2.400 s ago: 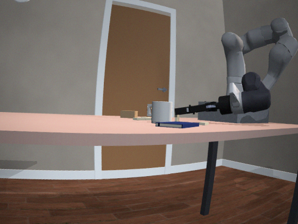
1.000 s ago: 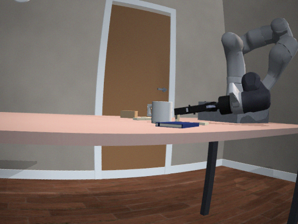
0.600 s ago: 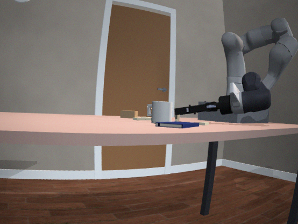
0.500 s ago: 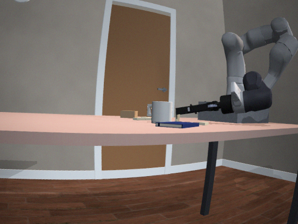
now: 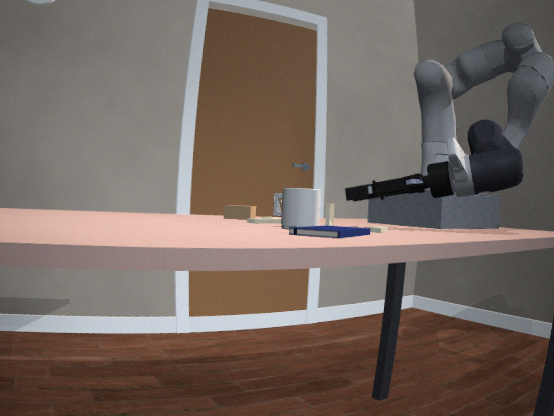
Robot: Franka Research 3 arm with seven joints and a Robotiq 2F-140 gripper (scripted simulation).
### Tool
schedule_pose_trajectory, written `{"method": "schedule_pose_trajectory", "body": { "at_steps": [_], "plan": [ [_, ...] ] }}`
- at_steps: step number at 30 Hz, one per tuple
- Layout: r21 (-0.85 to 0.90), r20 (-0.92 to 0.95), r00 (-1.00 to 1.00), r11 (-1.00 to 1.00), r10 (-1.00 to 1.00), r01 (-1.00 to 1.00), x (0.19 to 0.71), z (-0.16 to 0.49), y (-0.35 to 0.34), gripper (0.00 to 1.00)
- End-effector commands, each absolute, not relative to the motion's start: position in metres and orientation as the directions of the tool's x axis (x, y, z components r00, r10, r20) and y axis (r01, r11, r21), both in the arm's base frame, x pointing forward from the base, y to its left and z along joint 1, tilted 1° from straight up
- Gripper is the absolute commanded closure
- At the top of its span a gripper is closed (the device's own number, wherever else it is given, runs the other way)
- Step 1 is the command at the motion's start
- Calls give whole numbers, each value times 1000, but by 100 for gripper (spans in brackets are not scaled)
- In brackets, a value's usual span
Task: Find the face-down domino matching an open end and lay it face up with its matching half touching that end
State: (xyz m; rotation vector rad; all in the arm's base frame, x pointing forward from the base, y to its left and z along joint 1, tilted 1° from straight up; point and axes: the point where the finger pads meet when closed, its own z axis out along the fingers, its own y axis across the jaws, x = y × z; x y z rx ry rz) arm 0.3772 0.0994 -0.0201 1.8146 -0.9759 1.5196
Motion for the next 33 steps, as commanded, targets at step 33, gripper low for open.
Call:
{"method": "schedule_pose_trajectory", "body": {
  "at_steps": [33],
  "plan": [
    [-119,948,33,-449,-316,-886,402,47,50,67]
  ]
}}
